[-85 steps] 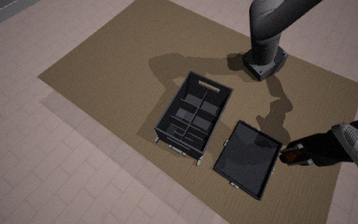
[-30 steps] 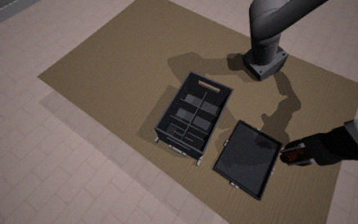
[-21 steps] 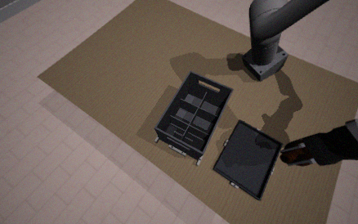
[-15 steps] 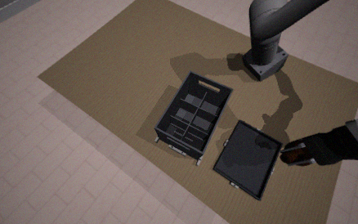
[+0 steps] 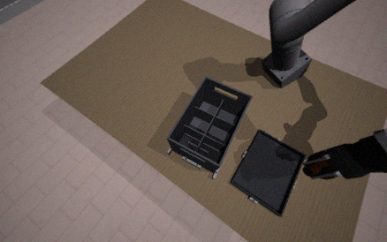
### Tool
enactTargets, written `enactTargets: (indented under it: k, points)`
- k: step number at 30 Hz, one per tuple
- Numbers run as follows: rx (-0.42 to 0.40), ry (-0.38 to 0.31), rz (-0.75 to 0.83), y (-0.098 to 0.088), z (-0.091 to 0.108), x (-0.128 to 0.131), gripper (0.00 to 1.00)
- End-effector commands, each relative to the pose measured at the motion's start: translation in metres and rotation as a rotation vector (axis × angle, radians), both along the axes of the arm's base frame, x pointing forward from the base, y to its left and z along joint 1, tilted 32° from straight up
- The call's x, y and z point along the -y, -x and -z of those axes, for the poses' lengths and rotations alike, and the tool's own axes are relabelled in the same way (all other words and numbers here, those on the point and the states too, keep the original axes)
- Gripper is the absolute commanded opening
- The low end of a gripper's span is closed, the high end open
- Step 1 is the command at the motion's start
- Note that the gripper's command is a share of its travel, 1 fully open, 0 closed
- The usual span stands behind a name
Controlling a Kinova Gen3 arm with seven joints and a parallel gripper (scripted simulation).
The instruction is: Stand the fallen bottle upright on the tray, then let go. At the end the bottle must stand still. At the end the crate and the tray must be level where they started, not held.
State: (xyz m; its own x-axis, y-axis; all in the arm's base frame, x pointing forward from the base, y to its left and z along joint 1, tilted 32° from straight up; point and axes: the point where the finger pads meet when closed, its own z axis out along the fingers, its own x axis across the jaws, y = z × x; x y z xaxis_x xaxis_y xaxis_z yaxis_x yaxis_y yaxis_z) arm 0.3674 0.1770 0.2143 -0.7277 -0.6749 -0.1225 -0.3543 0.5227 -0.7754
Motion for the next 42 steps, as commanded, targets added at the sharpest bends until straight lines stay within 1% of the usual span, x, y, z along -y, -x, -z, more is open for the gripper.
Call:
enactTargets:
  k: [1,19,28,42]
  points:
    - [0.000,-0.001,-0.001,0.0000,-0.0003,-0.0005,0.00]
    - [0.001,0.000,-0.001,0.0000,-0.0003,-0.0005,0.00]
    - [0.011,0.012,0.002,0.0000,-0.0002,-0.0005,0.00]
    - [0.070,0.077,0.013,0.0003,0.0002,-0.0009,0.00]
